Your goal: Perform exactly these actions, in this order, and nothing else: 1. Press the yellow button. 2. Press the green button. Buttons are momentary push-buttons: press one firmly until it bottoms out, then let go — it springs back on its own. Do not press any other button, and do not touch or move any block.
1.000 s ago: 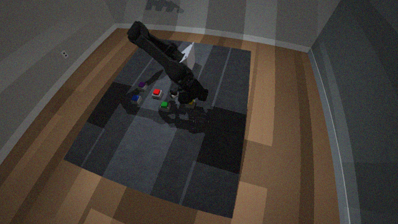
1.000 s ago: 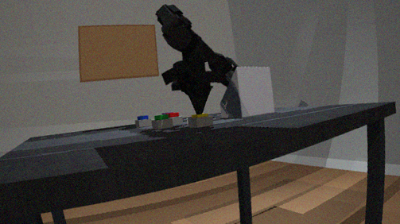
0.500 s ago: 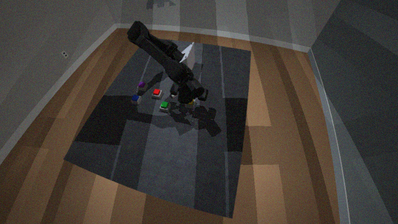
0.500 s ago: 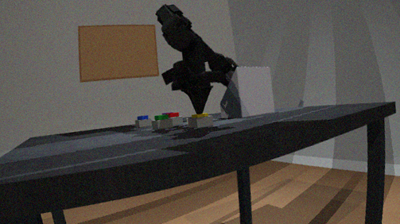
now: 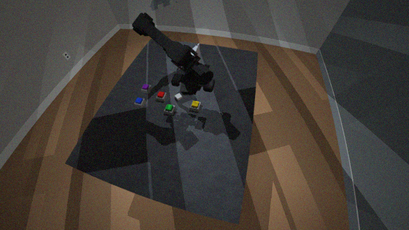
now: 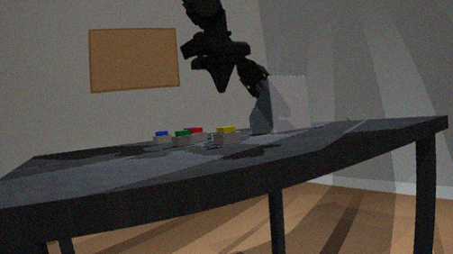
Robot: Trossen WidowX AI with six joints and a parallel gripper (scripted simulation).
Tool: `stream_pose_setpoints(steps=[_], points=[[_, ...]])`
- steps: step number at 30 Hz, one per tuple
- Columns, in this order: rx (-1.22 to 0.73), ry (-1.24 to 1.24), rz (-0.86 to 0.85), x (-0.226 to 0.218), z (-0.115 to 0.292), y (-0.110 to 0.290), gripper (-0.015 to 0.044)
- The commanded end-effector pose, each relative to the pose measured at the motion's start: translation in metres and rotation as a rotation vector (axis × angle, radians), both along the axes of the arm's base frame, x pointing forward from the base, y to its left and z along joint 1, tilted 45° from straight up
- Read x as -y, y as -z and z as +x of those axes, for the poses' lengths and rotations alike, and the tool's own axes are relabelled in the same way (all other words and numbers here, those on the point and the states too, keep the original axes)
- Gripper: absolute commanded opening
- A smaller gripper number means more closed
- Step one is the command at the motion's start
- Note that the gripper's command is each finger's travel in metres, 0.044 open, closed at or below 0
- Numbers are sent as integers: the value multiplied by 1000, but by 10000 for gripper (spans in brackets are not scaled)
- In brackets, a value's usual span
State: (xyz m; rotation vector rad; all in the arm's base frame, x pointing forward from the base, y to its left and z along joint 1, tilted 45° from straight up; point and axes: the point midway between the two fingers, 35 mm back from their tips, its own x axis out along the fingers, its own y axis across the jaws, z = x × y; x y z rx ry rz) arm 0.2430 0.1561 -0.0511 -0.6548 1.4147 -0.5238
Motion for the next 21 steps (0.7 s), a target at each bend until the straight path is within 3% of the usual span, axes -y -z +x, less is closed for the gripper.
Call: stream_pose_setpoints(steps=[1,4,10,18,21], points=[[-1,8,1,-5,-1,-7,20],[-2,6,6,10,15,-26,20],[1,8,-6,81,58,-96,20],[1,8,-8,87,60,-98,20],[2,8,-8,112,65,-71,20]])
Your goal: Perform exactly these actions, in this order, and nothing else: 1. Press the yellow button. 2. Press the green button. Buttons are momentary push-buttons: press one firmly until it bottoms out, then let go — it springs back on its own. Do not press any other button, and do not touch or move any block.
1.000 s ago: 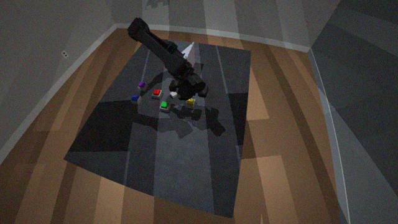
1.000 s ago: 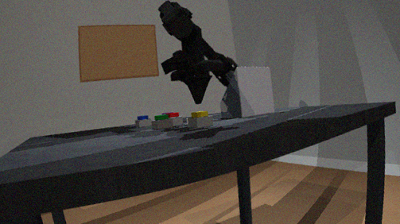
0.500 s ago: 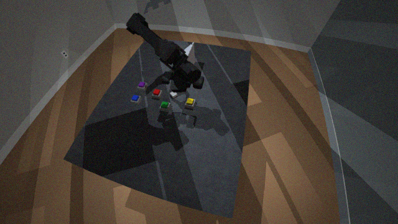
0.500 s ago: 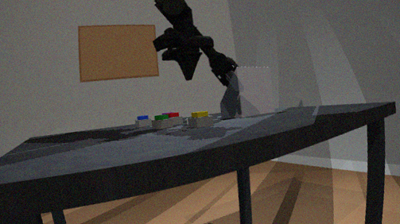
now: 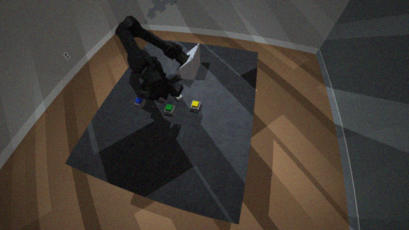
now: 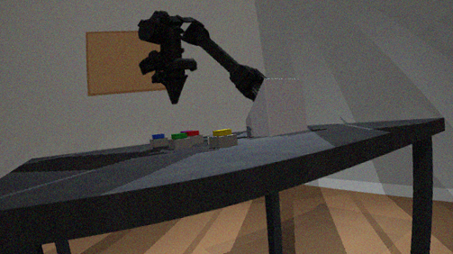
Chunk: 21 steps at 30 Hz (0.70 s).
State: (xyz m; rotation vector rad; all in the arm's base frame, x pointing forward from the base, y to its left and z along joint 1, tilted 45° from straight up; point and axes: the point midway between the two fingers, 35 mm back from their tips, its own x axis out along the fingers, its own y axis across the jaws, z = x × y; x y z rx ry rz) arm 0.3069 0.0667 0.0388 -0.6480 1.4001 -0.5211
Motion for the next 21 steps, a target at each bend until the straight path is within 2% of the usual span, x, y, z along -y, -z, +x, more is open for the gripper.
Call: stream_pose_setpoints(steps=[1,21], points=[[-13,12,-14,32,1,27,20],[-12,12,-16,56,4,51,20]])
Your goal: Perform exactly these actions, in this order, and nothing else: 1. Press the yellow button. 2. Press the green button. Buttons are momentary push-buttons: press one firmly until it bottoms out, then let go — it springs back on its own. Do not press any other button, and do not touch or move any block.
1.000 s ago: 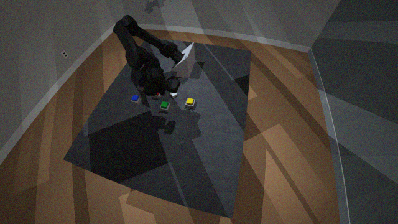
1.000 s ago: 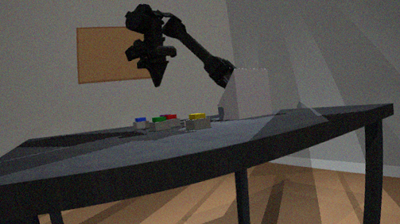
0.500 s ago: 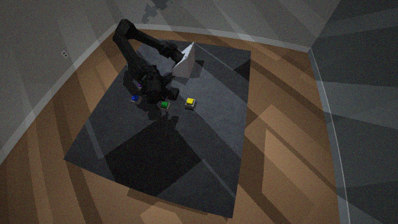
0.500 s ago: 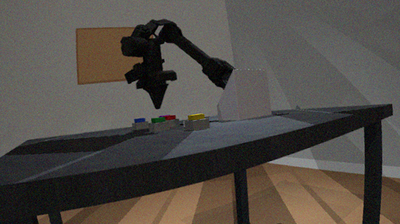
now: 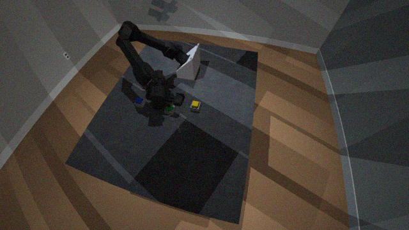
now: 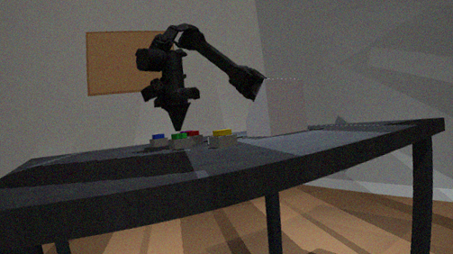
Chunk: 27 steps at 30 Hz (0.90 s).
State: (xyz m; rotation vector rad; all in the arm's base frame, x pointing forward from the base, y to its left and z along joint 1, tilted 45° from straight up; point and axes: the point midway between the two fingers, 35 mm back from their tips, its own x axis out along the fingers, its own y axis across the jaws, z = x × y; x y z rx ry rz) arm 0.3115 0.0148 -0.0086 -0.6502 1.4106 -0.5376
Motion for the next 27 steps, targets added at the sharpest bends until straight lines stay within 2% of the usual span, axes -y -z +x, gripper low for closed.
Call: stream_pose_setpoints(steps=[1,25,27], points=[[-5,-2,-6,5,-1,5,20],[-5,-2,-7,12,0,11,20],[-1,-2,-2,3,0,3,20]])
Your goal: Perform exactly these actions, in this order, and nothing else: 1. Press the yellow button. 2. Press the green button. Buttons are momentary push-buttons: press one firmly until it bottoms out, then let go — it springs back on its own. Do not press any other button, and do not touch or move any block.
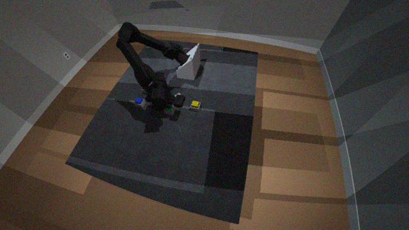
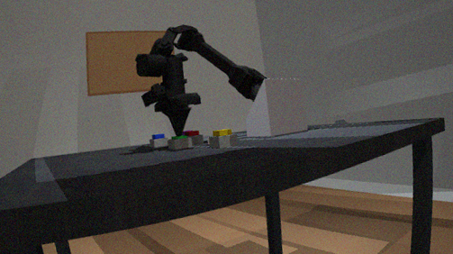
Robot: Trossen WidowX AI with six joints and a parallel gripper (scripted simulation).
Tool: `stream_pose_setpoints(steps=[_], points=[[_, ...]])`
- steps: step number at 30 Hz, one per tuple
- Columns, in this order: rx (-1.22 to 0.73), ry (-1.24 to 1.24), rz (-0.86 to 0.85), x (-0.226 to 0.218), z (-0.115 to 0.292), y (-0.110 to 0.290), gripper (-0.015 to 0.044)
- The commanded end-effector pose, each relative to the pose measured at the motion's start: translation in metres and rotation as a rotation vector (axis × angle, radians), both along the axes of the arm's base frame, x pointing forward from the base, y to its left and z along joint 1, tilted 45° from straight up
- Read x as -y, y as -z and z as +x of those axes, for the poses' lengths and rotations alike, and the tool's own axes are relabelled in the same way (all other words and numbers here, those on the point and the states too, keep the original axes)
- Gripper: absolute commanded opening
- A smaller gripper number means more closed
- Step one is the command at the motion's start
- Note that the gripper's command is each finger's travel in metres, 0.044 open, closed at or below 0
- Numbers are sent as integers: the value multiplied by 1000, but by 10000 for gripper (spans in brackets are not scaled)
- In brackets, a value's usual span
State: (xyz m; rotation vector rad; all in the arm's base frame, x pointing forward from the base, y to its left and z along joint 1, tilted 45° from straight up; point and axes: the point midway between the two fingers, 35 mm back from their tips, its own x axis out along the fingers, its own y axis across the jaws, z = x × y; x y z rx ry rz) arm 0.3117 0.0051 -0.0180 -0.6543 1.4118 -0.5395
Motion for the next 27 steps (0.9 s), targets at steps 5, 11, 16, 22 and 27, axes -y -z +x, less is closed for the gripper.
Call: stream_pose_setpoints(steps=[5,11,16,22,27], points=[[-3,-1,-1,-22,-4,-23,20],[-8,-12,35,-98,-15,12,177],[-11,-8,33,-174,-56,53,309],[-6,-1,16,-205,-84,73,400],[-6,-1,16,-205,-84,73,400]])
